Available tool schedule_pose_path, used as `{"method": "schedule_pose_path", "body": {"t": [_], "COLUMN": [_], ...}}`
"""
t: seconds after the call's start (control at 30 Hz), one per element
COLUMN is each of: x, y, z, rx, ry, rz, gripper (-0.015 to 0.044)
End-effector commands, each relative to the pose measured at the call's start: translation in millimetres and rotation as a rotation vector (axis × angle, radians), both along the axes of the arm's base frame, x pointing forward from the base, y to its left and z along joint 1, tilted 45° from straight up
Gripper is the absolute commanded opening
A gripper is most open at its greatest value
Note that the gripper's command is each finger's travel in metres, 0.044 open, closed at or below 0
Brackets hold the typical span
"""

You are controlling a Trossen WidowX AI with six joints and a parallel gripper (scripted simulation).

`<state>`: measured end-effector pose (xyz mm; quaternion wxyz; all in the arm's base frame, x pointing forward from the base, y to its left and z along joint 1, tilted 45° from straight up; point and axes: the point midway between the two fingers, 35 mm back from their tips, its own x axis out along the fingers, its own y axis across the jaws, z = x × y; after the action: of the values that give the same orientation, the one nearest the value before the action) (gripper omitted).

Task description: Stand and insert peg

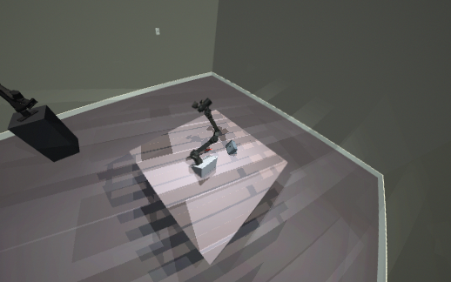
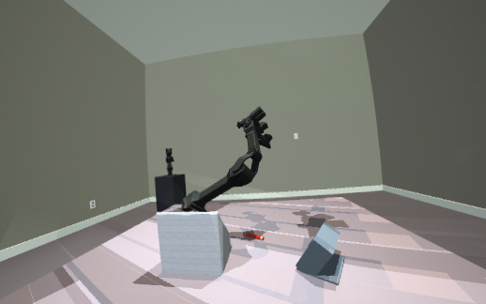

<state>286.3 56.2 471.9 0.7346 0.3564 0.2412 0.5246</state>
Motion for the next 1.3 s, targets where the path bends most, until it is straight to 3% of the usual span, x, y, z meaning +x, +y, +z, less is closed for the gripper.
{"method": "schedule_pose_path", "body": {"t": [0.0, 0.47, 0.87, 1.27], "x": [0, -43, -108, -170], "y": [0, -9, -19, 2], "z": [0, 30, 63, 76], "rx": [0.003, 0.149, 0.171, 0.112], "ry": [0.001, -0.045, -0.284, -0.510], "rz": [0.001, -0.011, -0.111, -0.168], "gripper": [0.0426, 0.0440, 0.0440, 0.0440]}}
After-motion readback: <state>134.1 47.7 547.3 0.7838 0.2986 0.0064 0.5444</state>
